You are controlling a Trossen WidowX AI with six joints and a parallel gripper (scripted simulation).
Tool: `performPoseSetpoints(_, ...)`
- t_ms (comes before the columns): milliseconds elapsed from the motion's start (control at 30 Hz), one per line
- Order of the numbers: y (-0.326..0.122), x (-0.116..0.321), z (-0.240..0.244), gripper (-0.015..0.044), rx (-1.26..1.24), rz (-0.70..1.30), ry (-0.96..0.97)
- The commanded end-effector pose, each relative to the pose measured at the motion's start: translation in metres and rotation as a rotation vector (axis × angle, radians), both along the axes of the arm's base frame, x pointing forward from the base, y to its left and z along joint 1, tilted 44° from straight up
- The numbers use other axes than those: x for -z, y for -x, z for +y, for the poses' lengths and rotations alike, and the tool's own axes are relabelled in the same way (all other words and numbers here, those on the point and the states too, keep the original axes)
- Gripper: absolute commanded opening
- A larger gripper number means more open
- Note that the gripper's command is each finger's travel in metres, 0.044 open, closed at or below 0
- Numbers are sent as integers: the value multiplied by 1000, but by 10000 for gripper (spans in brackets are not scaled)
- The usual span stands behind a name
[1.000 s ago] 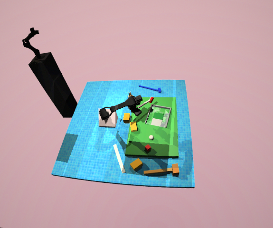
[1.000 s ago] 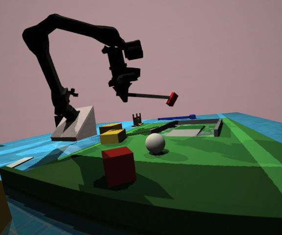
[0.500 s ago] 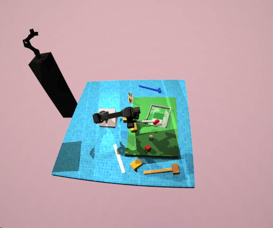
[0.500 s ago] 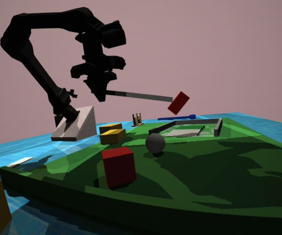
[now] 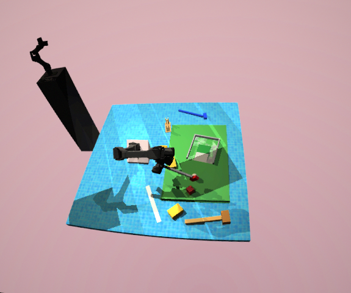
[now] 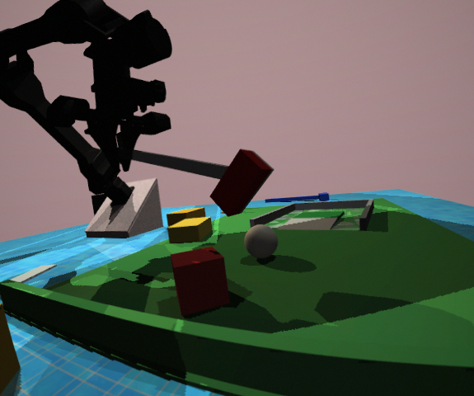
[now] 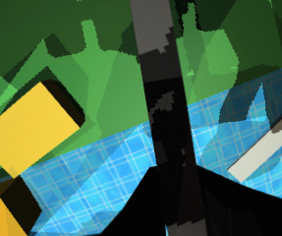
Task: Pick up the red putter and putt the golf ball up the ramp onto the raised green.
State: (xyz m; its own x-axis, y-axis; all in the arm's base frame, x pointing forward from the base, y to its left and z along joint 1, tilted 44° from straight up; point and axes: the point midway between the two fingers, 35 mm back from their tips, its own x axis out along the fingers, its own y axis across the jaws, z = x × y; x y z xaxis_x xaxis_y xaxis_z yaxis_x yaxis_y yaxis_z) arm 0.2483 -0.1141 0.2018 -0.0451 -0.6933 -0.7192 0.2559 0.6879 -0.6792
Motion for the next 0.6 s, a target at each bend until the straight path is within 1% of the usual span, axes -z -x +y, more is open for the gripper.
performPoseSetpoints(0, 1, -4, -2, 0, 5, -22, 8)
performPoseSetpoints(333, 2, 21, -26, 0, 5, -23, 10)
performPoseSetpoints(567, 2, 26, -31, 0, 5, -23, 10)
